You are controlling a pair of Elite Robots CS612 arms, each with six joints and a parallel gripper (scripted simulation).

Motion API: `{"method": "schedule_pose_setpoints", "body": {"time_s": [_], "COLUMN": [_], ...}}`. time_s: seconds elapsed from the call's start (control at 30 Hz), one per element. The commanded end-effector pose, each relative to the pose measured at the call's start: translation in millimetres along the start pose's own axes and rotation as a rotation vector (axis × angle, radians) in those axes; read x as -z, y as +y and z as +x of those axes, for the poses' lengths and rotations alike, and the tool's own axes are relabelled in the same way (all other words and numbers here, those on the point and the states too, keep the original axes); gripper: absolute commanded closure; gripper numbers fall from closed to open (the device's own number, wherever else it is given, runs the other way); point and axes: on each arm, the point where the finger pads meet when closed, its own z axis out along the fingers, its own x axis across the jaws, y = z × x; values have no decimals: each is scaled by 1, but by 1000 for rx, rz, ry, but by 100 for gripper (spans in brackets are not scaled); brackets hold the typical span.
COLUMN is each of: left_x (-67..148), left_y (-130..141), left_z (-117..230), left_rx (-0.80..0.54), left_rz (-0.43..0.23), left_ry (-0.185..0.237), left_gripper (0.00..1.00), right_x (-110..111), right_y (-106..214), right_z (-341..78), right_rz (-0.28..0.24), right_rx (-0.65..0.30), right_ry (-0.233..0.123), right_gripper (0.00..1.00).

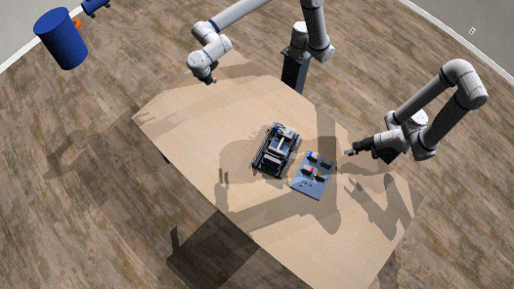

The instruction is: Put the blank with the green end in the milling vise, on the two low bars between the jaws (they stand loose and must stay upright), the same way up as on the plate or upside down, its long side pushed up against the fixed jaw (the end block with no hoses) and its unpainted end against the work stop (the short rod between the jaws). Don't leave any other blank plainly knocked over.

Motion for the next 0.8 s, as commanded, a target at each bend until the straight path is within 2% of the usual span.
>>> {"method": "schedule_pose_setpoints", "body": {"time_s": [0.0,0.13,0.2,0.7,0.77], "left_x": [0,0,0,0,0], "left_y": [0,0,0,0,0], "left_z": [1,1,1,1,1], "left_rx": [0,0,0,0,0], "left_rz": [0,0,0,0,0], "left_ry": [1,1,1,1,1], "left_gripper": [0,0,0,0,0], "right_x": [-10,-22,-22,-70,-70], "right_y": [-1,-3,-3,-21,-21], "right_z": [-28,-53,-53,-153,-153], "right_rz": [0,3,3,12,12], "right_rx": [-32,-63,-63,-191,-191], "right_ry": [16,32,32,94,94], "right_gripper": [0,0,0,0,0]}}
